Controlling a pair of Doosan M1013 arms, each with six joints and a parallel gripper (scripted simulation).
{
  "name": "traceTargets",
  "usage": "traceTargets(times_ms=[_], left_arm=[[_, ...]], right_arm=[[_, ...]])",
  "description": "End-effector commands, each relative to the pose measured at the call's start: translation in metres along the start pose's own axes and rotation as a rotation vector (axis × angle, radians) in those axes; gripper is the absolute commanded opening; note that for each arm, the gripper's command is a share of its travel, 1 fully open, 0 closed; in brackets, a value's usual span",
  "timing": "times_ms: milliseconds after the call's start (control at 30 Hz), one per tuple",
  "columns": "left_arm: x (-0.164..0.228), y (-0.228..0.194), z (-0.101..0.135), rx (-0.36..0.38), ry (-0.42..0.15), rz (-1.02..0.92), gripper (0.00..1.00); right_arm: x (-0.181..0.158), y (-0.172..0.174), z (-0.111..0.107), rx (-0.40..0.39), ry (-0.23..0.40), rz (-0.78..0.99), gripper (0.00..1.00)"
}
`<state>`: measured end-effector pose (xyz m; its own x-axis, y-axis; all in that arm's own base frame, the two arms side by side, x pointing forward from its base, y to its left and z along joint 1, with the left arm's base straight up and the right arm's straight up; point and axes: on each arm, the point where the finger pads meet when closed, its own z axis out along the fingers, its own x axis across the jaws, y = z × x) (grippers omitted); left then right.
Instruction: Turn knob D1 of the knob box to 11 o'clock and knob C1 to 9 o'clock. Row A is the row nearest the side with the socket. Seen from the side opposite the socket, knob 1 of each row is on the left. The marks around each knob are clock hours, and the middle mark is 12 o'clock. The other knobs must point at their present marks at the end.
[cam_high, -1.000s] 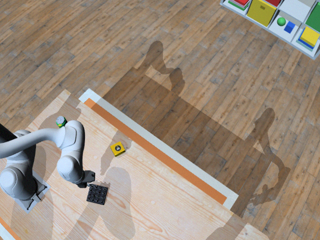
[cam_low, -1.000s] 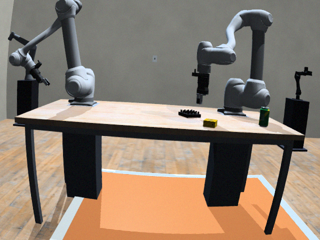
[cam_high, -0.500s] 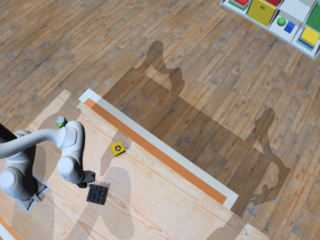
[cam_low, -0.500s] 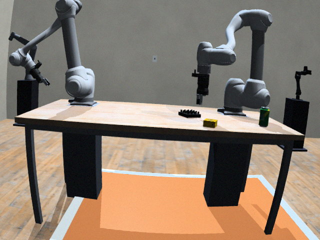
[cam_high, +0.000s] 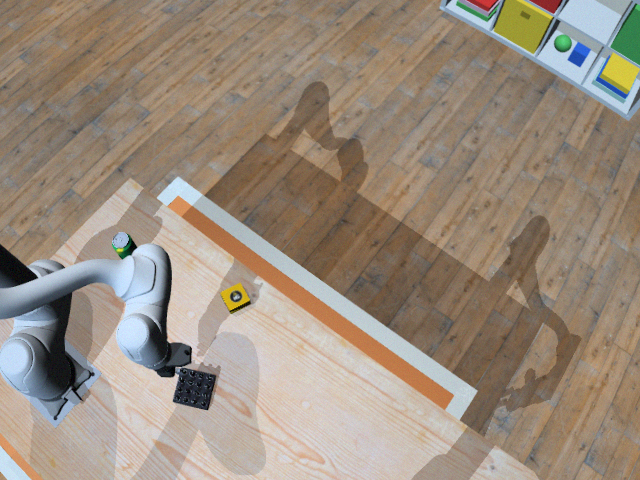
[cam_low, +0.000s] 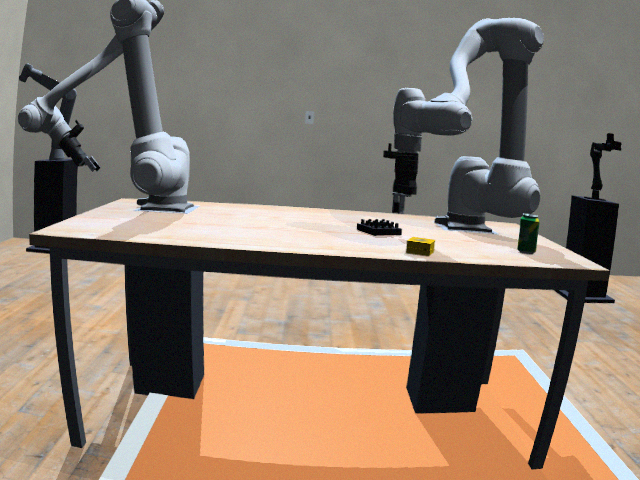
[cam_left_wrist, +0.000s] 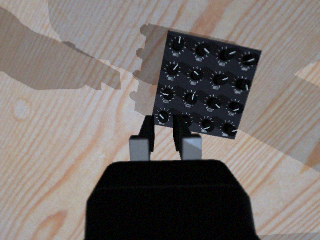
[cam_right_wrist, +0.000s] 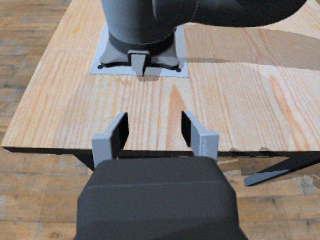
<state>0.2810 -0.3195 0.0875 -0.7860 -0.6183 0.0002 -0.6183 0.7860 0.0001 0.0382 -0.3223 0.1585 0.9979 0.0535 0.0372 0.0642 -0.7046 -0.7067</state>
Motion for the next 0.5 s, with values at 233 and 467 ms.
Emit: traceTargets(times_ms=[233,467], left_arm=[[0.000,-0.001,0.011,0.001,0.000,0.000,0.46],[0.000,-0.001,0.018,0.001,0.000,0.000,0.46]], right_arm=[[0.000,0.000,0.000,-0.001,0.000,0.000,1.00],[0.000,0.000,0.000,-0.001,0.000,0.000,1.00]])
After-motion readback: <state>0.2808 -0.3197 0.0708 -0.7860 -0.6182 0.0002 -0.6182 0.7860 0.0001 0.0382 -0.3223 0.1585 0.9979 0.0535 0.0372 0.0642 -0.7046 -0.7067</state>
